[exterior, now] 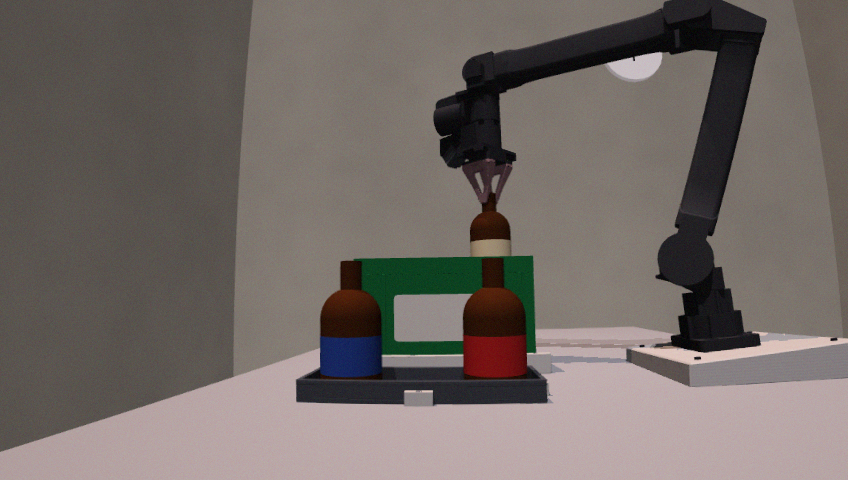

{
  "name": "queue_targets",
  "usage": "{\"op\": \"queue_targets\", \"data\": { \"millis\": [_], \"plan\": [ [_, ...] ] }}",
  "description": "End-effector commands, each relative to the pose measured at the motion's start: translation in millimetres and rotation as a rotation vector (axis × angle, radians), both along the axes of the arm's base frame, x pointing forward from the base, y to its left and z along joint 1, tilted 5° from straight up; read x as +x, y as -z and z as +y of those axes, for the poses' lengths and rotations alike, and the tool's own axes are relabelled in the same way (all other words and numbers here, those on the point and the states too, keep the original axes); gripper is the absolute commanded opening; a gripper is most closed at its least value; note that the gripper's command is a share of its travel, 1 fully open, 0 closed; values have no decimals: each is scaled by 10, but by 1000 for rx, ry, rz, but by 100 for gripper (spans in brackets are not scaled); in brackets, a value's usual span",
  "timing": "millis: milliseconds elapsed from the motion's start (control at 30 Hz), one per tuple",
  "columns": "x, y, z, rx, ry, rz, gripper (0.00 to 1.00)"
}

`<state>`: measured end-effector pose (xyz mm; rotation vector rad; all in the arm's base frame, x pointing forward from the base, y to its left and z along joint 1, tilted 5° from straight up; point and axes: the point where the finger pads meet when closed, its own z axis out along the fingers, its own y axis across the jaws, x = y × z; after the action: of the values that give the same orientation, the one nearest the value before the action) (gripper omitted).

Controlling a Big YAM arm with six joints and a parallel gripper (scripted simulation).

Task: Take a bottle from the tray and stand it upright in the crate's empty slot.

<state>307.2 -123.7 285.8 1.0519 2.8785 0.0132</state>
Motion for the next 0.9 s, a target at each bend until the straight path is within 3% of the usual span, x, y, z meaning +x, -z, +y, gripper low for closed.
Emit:
{"op": "queue_targets", "data": {
  "millis": [0, 867],
  "plan": [
    [35, -102, 28, -12, 3, -39, 0],
    [27, -63, 31, -10, 3, -34, 0]
  ]
}}
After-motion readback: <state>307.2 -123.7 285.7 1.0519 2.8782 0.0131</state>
